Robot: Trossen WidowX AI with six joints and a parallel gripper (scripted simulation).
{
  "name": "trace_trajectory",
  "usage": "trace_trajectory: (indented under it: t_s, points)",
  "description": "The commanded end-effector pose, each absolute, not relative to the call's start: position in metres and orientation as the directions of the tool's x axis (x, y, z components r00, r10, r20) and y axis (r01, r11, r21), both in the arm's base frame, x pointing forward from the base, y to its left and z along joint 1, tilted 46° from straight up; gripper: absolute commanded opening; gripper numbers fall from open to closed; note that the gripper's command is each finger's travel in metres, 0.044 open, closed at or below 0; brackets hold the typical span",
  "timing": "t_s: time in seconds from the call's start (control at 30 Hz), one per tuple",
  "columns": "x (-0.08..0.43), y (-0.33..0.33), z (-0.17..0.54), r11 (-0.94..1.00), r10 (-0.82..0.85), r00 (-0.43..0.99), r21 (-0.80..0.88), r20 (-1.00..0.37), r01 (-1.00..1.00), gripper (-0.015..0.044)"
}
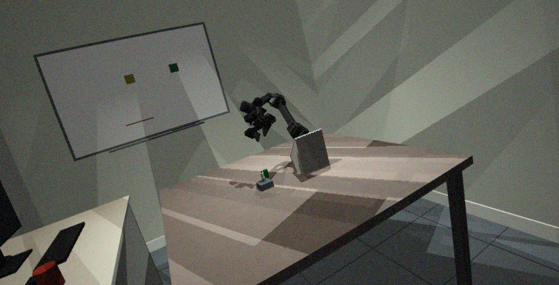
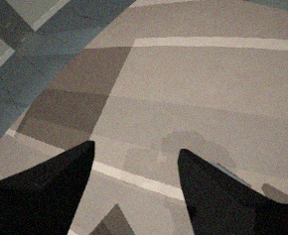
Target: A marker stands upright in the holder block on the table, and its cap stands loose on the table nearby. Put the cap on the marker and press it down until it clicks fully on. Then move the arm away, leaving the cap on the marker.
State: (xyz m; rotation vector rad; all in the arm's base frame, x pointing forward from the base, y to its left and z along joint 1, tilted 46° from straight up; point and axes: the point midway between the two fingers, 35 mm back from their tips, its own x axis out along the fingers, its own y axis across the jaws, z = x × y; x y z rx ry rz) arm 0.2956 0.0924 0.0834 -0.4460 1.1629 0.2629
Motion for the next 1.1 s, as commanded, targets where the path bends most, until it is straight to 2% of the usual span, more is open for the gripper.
trace_trajectory:
  t_s: [0.0,0.2,0.3,0.63,1.07]
  points:
    - [0.288,0.016,0.074,0.877,-0.328,0.236,-0.388,-0.915,-0.284,0.0244]
    - [0.261,-0.071,0.081,0.766,-0.621,-0.019,-0.602,-0.784,-0.225,0.0244]
    - [0.248,-0.1,0.089,0.71,-0.698,-0.117,-0.662,-0.706,-0.242,0.0244]
    - [0.247,-0.1,0.087,0.706,-0.703,-0.123,-0.665,-0.701,-0.243,0.0244]
    - [0.24,-0.132,0.052,0.705,-0.704,-0.123,-0.667,-0.699,-0.243,0.0244]
